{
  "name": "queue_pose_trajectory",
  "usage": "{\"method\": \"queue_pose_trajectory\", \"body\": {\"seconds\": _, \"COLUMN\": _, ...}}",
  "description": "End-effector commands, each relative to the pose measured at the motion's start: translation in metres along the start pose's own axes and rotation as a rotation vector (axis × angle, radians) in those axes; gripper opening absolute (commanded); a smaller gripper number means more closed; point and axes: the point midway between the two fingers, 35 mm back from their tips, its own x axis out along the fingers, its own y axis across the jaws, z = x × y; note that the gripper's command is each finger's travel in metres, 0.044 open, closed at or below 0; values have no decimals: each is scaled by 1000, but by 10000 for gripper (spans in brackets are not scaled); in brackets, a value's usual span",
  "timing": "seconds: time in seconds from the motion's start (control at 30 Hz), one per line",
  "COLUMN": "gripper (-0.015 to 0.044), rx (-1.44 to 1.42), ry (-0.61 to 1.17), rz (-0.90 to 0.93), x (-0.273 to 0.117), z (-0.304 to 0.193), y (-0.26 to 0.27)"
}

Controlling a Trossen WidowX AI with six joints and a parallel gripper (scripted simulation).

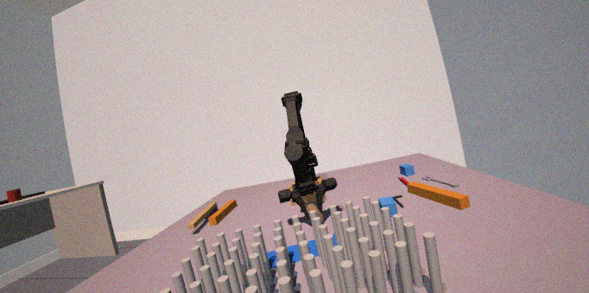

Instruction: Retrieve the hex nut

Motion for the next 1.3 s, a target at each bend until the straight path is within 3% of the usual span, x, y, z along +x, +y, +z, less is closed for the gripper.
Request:
{"method": "queue_pose_trajectory", "body": {"seconds": 0.0, "gripper": 0, "rx": 2, "ry": 14, "rz": 6, "x": 0, "z": -7, "y": 1}}
{"method": "queue_pose_trajectory", "body": {"seconds": 1.27, "gripper": 0, "rx": 2, "ry": 16, "rz": 6, "x": 12, "z": -30, "y": 1}}
